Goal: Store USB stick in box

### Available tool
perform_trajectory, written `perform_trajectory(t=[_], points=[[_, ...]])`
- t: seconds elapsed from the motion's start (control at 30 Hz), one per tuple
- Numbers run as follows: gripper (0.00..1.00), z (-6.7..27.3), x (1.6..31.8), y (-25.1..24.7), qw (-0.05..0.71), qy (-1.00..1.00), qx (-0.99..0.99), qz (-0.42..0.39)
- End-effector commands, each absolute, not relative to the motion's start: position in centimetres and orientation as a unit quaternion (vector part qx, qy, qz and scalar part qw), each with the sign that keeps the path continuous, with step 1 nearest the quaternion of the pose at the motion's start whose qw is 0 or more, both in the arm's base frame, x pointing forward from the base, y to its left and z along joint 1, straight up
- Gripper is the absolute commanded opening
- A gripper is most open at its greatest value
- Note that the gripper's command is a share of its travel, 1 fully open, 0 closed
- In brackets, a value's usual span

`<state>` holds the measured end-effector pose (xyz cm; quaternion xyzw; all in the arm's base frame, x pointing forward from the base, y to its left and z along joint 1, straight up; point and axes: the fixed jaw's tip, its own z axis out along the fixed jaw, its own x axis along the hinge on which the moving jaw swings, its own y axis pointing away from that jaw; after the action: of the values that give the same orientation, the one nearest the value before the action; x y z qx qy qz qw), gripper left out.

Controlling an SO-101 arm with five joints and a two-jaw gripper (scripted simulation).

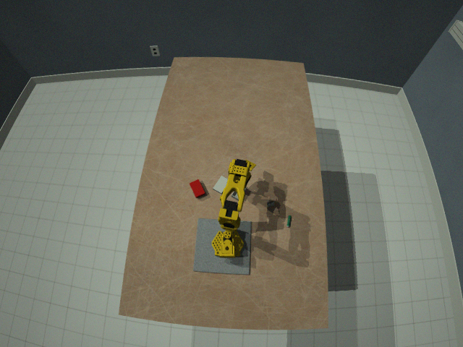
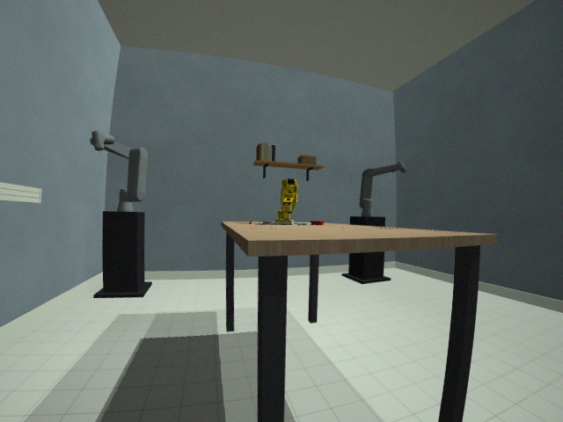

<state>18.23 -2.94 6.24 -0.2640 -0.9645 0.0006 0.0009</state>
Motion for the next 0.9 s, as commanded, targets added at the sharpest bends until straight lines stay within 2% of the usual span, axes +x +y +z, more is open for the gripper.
perform_trajectory(t=[0.0,0.87], points=[[0.08,6.29,18.11,-3.05,-0.004,-0.965,-0.262,0.000],[0.08,5.82,18.16,-3.13,-0.004,-0.965,-0.262,0.000]])
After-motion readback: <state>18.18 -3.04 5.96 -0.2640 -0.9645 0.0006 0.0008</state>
